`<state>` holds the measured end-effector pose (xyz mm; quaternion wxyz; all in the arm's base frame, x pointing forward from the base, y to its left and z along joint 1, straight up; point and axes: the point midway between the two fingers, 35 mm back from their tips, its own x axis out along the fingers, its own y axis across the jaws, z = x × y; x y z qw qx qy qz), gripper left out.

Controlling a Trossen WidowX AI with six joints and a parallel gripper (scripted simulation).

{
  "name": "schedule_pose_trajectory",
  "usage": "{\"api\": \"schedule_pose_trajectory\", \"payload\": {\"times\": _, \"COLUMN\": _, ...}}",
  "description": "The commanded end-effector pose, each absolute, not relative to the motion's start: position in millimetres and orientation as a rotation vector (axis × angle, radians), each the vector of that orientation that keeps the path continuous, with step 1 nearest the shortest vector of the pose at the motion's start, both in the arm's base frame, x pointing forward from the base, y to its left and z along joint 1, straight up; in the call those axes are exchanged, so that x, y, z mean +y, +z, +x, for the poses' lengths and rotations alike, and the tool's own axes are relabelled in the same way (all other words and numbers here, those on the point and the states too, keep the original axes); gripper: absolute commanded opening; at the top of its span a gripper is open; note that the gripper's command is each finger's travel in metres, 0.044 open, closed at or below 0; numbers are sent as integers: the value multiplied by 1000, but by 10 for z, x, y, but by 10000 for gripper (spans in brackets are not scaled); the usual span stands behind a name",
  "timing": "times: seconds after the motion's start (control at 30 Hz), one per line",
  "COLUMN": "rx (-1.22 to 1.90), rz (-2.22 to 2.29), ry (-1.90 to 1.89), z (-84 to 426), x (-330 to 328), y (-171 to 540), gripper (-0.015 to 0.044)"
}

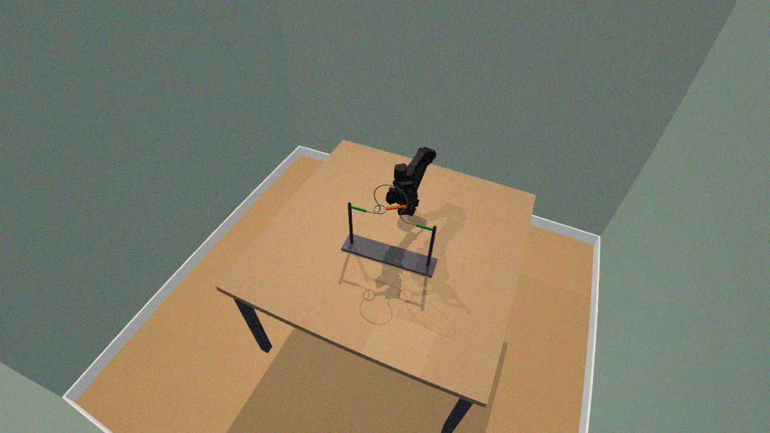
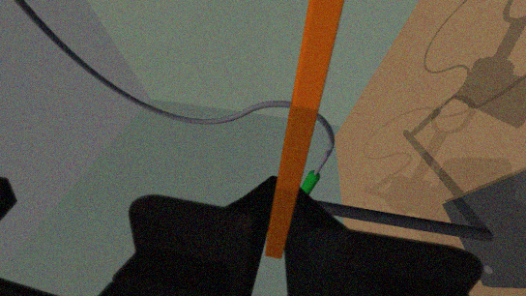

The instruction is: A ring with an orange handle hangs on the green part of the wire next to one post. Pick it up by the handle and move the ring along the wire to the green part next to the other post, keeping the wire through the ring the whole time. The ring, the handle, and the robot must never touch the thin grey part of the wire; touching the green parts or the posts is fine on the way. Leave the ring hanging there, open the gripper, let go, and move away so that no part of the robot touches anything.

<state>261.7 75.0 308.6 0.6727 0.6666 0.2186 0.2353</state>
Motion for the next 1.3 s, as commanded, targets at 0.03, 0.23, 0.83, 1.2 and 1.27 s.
{"api": "schedule_pose_trajectory", "payload": {"times": 0.03, "rx": 475, "rz": 1598, "ry": 562, "z": 2610, "x": 748, "y": 3273, "gripper": -150}}
{"api": "schedule_pose_trajectory", "payload": {"times": 0.23, "rx": 460, "rz": 1699, "ry": 589, "z": 2609, "x": 724, "y": 3433, "gripper": -150}}
{"api": "schedule_pose_trajectory", "payload": {"times": 0.83, "rx": 427, "rz": 1941, "ry": 649, "z": 2613, "x": 584, "y": 3826, "gripper": -150}}
{"api": "schedule_pose_trajectory", "payload": {"times": 1.2, "rx": 424, "rz": 2008, "ry": 663, "z": 2617, "x": 484, "y": 3984, "gripper": -150}}
{"api": "schedule_pose_trajectory", "payload": {"times": 1.27, "rx": 427, "rz": 2006, "ry": 662, "z": 2618, "x": 474, "y": 3998, "gripper": -150}}
